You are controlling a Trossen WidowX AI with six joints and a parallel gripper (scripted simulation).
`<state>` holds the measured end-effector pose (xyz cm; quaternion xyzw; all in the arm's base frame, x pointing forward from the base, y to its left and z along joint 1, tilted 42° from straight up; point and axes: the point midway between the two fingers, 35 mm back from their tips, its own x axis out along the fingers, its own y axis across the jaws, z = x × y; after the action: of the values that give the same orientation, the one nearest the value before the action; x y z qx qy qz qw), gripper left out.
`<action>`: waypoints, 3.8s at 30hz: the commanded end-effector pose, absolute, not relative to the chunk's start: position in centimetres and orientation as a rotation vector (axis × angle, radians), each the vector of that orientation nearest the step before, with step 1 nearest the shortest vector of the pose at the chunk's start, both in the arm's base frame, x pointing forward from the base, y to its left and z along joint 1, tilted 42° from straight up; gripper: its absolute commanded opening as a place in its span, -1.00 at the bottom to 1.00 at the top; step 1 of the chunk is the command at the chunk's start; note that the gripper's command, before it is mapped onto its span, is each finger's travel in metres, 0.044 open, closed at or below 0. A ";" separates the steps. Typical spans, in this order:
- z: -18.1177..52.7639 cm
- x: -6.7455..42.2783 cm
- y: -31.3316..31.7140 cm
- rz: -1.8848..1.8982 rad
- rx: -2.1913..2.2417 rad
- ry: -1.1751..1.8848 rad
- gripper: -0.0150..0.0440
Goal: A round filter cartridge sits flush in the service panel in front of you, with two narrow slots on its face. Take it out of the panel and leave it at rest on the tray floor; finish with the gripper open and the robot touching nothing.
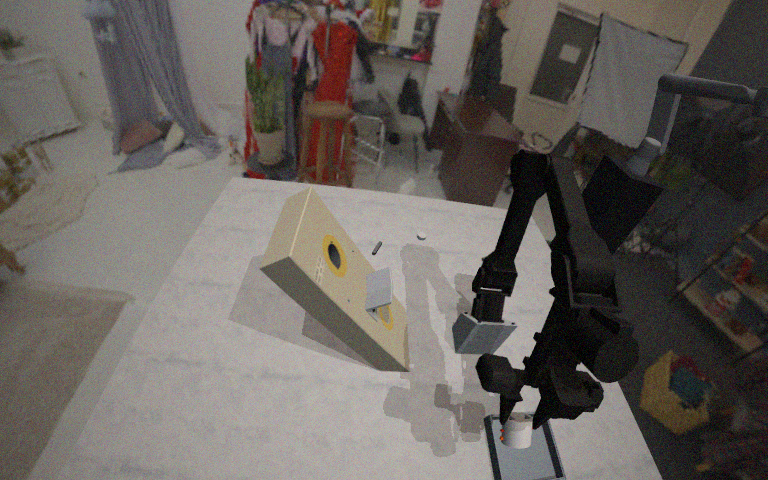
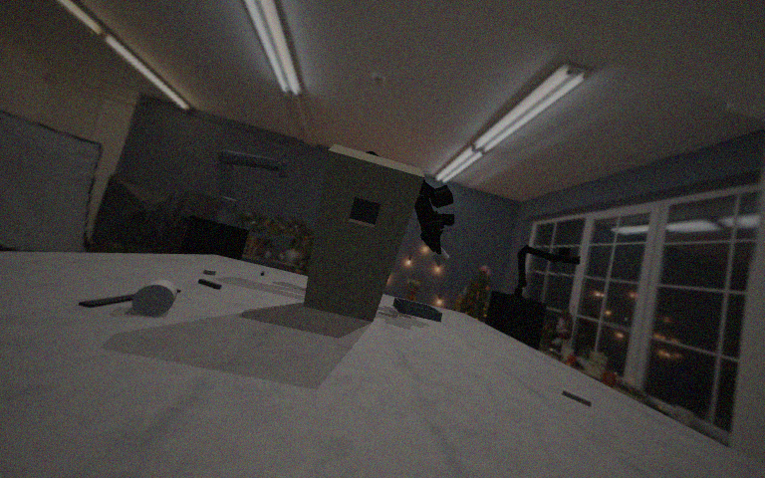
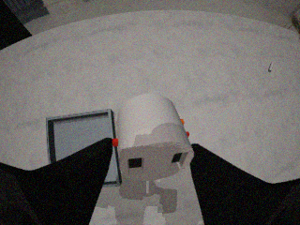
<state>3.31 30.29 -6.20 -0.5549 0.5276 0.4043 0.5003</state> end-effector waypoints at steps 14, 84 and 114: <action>-13.4 -8.1 23.0 1.443 -1.493 1.324 -0.49; -15.1 -8.8 21.3 1.476 -1.508 1.333 1.00; -15.1 -8.8 21.3 1.476 -1.508 1.333 1.00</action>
<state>-8.75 21.30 -15.07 -0.5735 0.5059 0.5611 0.3167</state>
